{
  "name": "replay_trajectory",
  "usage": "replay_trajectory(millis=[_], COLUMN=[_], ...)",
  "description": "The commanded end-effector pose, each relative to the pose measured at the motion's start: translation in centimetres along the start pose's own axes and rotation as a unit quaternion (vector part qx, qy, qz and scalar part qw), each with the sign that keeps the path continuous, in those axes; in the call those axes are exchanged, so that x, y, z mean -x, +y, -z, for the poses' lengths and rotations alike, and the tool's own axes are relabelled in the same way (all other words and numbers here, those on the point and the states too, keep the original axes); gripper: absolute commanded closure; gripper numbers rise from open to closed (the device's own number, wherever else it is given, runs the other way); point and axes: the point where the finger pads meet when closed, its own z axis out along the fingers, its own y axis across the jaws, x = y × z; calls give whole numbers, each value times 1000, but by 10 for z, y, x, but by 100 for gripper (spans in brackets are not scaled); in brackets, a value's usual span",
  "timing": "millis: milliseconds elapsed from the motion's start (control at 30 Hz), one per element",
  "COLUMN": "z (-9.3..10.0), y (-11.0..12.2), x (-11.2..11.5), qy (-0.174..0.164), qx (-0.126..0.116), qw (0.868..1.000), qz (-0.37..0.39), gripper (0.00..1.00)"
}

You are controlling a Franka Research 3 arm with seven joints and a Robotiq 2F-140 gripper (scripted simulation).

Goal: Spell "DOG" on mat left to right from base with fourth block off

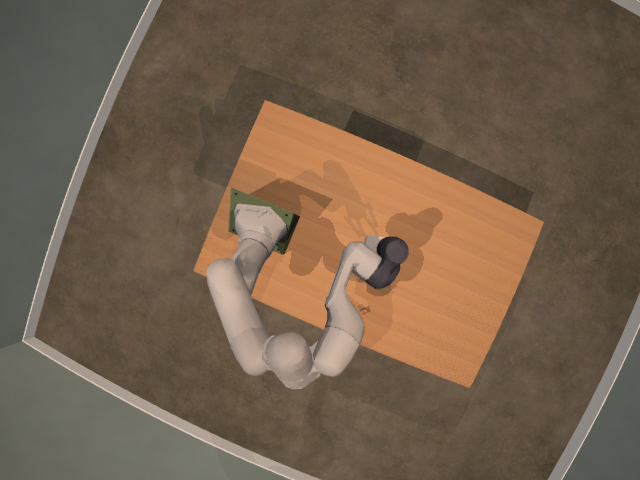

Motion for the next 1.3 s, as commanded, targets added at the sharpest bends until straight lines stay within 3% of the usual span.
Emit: replay_trajectory(millis=[0, 1267], z=[-6, -13], y=[3, 3], x=[1, 1], qy=[0, 0], qx=[5, 5], qw=[1000, 1000], qz=[-5, -5], gripper=[75, 75])
